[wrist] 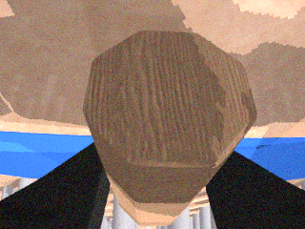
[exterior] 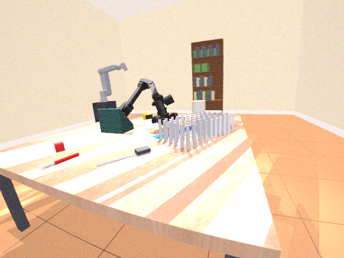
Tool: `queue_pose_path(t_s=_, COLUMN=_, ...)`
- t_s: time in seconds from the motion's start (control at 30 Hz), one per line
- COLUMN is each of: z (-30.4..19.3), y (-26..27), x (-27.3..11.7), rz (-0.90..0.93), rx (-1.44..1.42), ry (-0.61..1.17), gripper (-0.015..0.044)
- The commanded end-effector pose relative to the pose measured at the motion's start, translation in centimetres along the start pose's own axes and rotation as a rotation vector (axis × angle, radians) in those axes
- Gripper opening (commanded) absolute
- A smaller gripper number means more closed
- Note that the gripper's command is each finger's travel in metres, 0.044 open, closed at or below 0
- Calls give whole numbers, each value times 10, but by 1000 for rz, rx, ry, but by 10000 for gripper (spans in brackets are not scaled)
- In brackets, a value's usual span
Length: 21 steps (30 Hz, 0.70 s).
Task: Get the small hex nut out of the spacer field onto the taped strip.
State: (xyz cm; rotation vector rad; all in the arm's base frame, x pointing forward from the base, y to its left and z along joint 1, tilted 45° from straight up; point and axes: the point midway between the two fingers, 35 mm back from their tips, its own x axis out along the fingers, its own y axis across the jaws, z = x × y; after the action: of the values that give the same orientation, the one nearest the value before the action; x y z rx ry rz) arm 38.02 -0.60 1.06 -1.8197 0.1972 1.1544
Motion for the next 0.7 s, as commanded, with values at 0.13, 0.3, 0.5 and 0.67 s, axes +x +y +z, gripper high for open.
queue_pose_path(t_s=0.13, z=4, y=-1, x=-4, rz=-2, rx=1, ry=6, gripper=0)
queue_pose_path(t_s=0.3, z=7, y=-2, x=-5, rz=-2, rx=1, ry=6, gripper=0)
queue_pose_path(t_s=0.5, z=10, y=-2, x=-7, rz=-2, rx=1, ry=6, gripper=0)
queue_pose_path(t_s=0.67, z=13, y=-2, x=-9, rz=-2, rx=1, ry=5, gripper=0)
